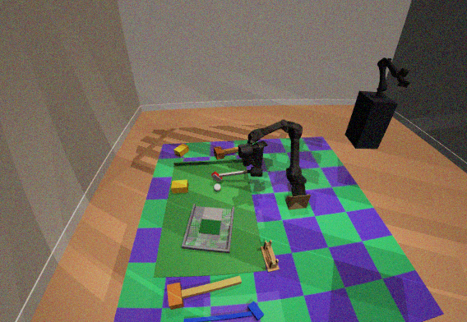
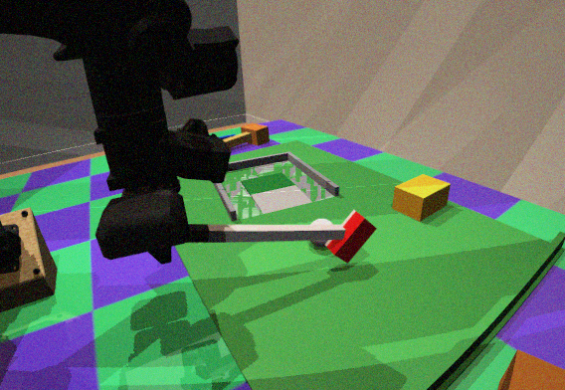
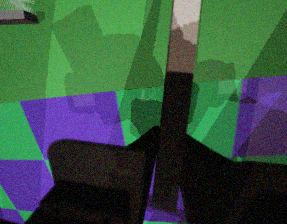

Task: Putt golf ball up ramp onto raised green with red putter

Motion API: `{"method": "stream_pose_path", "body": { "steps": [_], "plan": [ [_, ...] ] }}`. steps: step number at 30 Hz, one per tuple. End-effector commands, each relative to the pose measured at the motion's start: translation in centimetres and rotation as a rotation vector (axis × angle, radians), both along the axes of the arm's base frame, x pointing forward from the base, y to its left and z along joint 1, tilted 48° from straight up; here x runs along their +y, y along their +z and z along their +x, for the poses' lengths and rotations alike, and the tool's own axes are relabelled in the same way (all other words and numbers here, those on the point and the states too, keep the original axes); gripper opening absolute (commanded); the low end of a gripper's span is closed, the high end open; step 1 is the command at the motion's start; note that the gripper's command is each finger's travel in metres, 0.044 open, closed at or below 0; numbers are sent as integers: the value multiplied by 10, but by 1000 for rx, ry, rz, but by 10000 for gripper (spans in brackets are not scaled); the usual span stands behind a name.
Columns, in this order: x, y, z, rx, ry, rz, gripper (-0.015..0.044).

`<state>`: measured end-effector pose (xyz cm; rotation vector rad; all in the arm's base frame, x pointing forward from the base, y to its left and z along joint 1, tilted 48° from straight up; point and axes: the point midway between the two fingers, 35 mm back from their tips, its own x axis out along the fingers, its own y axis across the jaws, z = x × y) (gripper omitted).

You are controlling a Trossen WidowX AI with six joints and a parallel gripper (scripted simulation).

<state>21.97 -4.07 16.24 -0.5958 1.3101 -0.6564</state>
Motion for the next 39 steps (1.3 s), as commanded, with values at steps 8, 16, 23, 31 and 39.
{"method": "stream_pose_path", "body": {
  "steps": [8, 16, 23, 31, 39],
  "plan": [
    [-8, -7, 1, 0, -1, -2, 0],
    [-8, -7, 1, 0, -1, -2, 0],
    [-23, 5, 0, -1, 3, -5, 0],
    [-31, 13, -2, -1, 5, -9, 0],
    [0, -21, 10, 7, 6, 9, 0]
  ]
}}
